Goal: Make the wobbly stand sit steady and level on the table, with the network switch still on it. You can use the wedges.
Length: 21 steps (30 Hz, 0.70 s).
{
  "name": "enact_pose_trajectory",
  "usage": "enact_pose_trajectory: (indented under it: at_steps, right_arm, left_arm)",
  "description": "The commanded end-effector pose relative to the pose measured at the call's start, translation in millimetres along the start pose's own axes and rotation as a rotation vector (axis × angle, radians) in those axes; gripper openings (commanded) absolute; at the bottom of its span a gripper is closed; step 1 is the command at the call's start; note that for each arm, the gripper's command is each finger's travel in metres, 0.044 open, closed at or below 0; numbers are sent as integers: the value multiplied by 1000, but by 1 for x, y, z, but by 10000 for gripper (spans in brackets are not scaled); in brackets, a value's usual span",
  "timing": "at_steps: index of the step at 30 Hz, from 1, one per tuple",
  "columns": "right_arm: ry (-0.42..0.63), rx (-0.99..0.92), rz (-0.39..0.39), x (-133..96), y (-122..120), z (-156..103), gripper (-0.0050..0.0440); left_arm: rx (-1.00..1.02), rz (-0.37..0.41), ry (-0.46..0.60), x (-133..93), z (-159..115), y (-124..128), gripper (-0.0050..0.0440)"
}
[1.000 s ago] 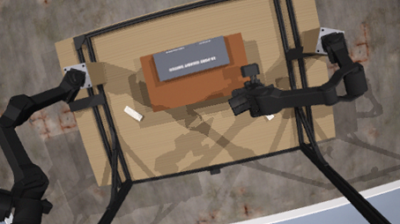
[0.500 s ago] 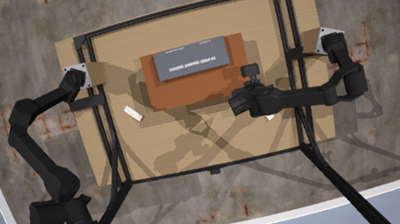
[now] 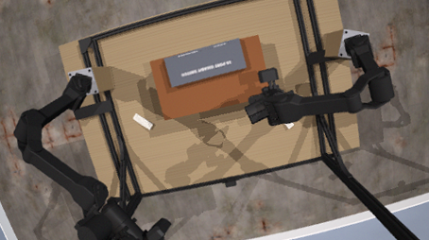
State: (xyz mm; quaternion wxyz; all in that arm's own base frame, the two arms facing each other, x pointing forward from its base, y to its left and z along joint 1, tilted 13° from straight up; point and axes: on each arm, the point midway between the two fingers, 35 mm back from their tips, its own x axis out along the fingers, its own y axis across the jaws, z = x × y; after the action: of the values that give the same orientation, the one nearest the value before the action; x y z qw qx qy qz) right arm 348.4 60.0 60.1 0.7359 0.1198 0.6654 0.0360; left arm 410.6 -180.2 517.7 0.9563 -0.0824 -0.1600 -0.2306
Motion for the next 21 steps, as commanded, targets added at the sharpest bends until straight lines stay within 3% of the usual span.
enact_pose_trajectory:
  at_steps: [1, 3, 13, 19, 21]
  right_arm:
    - [0, 0, 0, 0, 0, 0, 0]
    - [0, 0, 0, 0, 0, 0, 0]
    - [0, 0, 0, 0, 0, 0, 0]
    - [0, 0, 0, 0, 0, 0, 0]
    - [0, 0, 0, 0, 0, 0, 0]
  left_arm:
    - [-5, -3, 18, 1, -8, 0, 237]
    - [-5, 1, 39, 1, -15, 1, 237]
    - [-52, 20, 424, -14, -162, 9, 237]
    - [-52, 20, 424, -14, -162, 9, 237]
    - [-57, 26, 477, -21, -180, 10, 237]
